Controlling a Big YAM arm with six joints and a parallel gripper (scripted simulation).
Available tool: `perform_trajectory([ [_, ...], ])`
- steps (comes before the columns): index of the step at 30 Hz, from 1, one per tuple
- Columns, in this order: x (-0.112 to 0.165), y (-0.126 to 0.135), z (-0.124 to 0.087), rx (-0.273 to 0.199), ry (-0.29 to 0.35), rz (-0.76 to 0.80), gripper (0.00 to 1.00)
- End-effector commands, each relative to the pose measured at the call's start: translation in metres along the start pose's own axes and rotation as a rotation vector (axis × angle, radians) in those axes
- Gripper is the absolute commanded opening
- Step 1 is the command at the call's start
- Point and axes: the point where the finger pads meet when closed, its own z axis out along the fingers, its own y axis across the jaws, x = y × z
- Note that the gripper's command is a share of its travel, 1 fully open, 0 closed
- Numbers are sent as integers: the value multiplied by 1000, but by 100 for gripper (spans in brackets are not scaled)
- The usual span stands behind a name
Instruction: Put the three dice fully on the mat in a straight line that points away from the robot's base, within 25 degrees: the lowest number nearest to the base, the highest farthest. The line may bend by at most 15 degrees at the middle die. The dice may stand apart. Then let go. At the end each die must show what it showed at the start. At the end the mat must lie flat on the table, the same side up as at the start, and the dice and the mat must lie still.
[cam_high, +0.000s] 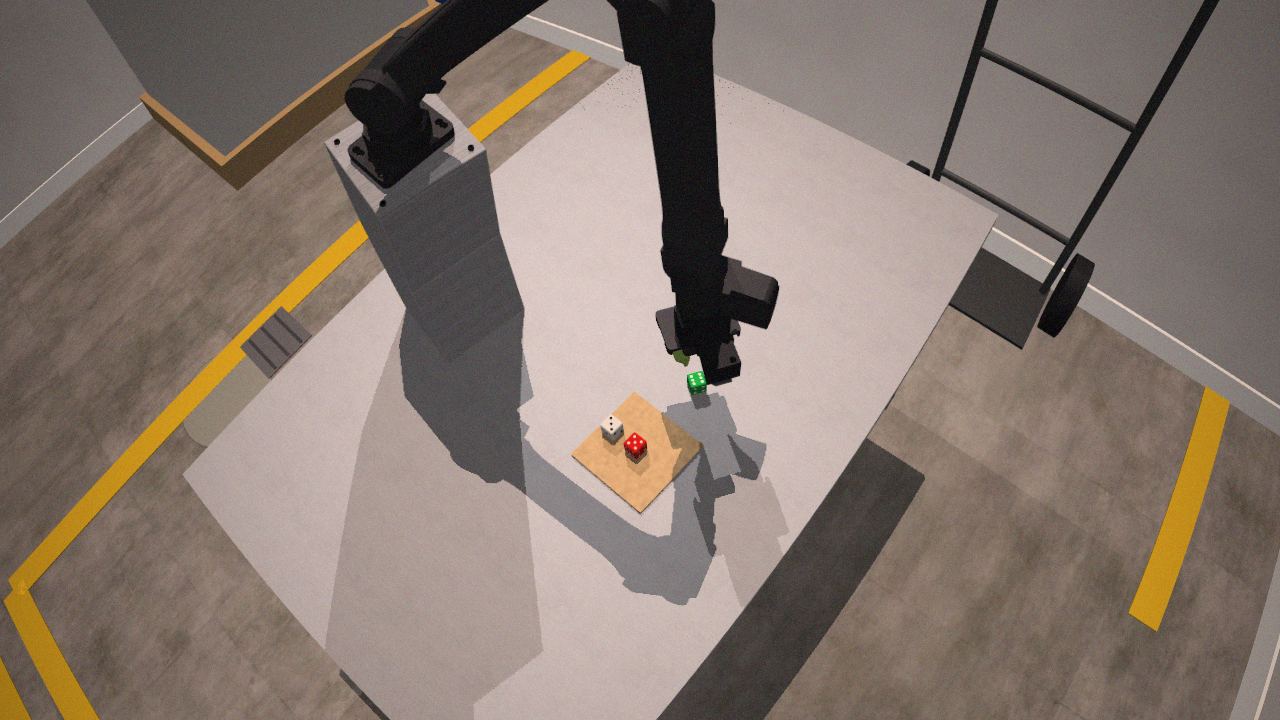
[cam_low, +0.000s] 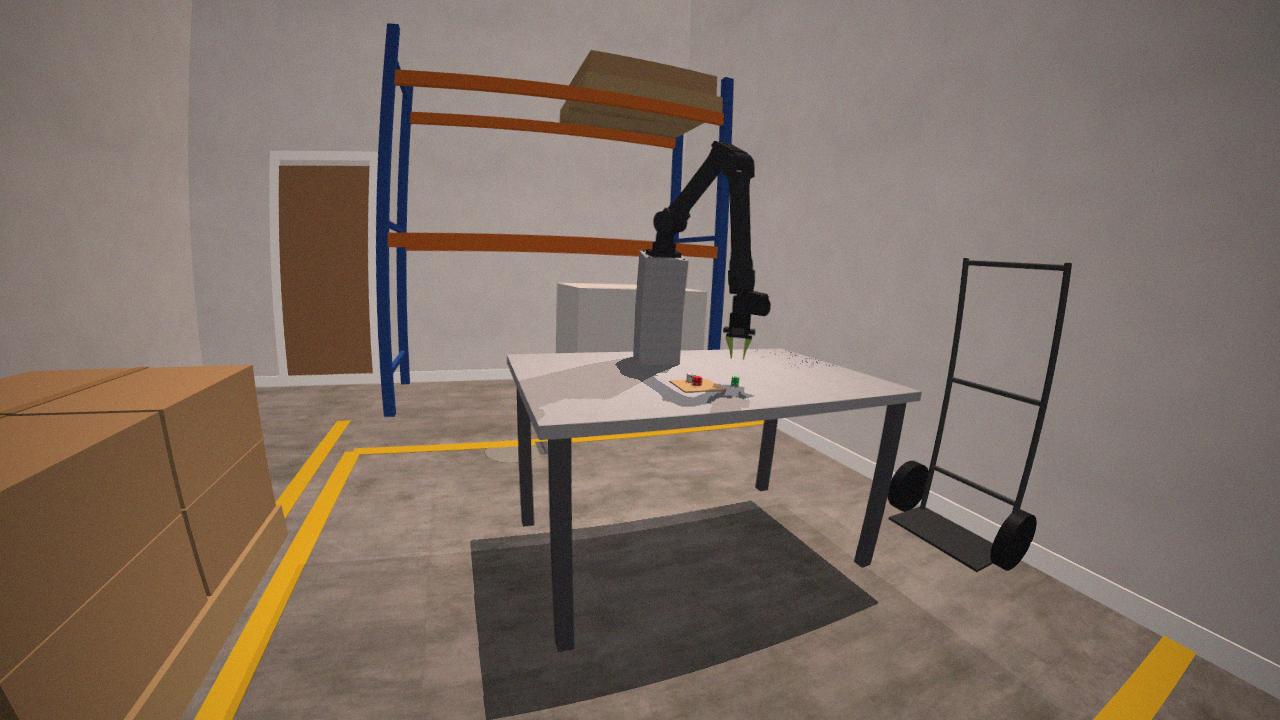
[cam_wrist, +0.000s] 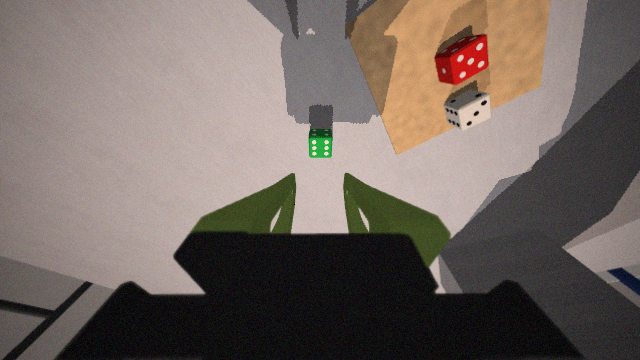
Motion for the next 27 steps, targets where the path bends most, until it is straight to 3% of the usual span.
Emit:
perform_trajectory([
  [1,-1,3,7,-6,-9,2,39],
  [27,-4,-1,37,-3,-7,2,39],
])
